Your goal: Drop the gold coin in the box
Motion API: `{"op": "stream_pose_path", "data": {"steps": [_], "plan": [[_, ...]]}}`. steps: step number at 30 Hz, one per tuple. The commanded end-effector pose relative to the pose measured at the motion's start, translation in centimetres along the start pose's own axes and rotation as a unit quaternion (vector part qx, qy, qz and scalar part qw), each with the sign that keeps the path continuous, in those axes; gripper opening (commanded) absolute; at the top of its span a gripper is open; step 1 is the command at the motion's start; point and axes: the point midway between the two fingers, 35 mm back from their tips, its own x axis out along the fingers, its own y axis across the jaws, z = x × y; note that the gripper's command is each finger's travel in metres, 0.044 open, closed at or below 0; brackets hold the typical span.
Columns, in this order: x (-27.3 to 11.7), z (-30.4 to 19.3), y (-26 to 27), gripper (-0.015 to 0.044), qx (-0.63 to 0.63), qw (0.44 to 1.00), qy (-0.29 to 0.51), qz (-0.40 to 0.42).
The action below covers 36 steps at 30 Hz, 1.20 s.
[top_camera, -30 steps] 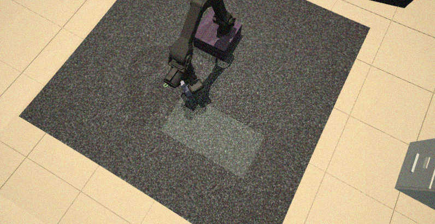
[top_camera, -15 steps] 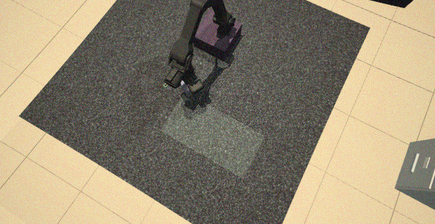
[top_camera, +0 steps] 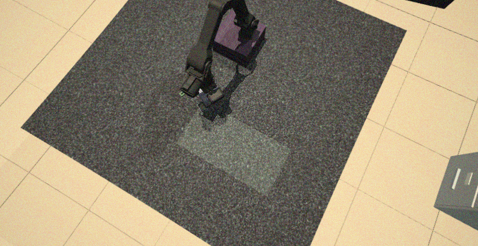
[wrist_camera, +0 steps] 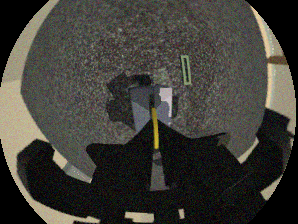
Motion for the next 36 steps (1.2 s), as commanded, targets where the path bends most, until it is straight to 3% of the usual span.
{"op": "stream_pose_path", "data": {"steps": [1,18,24,33,36], "plan": [[0.3,-0.1,0.0,0.0,-0.002,1.0,0.002,-0.001],[0.9,0.0,0.0,0.0,-0.002,1.0,0.002,-0.001],[0.6,0.0,0.0,0.0157,0.0,1.0,0.0,0.0],[0.6,0.0,0.0,0.0161,0.0,1.0,0.0,0.0],[-0.3,0.0,0.0,0.0239,0.0,1.0,0.0,0.0]]}}
